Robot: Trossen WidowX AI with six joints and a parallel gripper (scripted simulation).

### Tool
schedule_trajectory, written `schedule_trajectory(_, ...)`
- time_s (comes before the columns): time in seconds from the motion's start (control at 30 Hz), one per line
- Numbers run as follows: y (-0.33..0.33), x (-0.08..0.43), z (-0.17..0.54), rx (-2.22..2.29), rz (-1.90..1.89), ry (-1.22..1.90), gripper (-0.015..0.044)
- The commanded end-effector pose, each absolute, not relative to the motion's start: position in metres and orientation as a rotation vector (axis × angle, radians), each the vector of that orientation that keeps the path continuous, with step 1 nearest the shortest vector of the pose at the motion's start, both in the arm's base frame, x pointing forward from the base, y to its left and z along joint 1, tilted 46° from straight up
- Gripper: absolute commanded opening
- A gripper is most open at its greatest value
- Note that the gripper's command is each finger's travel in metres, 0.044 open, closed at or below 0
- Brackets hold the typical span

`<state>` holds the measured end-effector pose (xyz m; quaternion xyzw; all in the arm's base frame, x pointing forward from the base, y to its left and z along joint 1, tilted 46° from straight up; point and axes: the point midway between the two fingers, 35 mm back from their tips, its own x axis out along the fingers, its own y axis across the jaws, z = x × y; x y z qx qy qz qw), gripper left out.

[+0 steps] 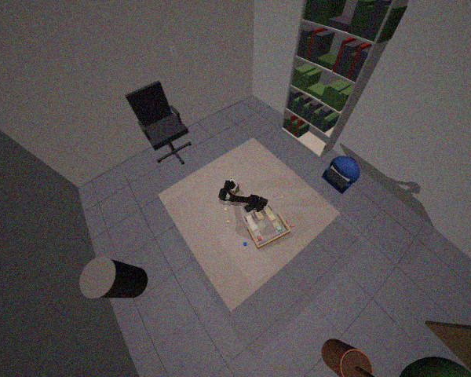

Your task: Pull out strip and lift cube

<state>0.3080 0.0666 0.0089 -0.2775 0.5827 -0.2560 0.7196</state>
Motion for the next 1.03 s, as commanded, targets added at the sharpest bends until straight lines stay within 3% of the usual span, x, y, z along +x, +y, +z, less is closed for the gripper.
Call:
schedule_trajectory(0.0, 0.065, 0.296, 0.009, -0.606, -0.564, 1.284, 0.0)
schedule_trajectory(1.0, 0.09, 0.289, 0.034, -0.605, -0.563, 1.285, 0.0)
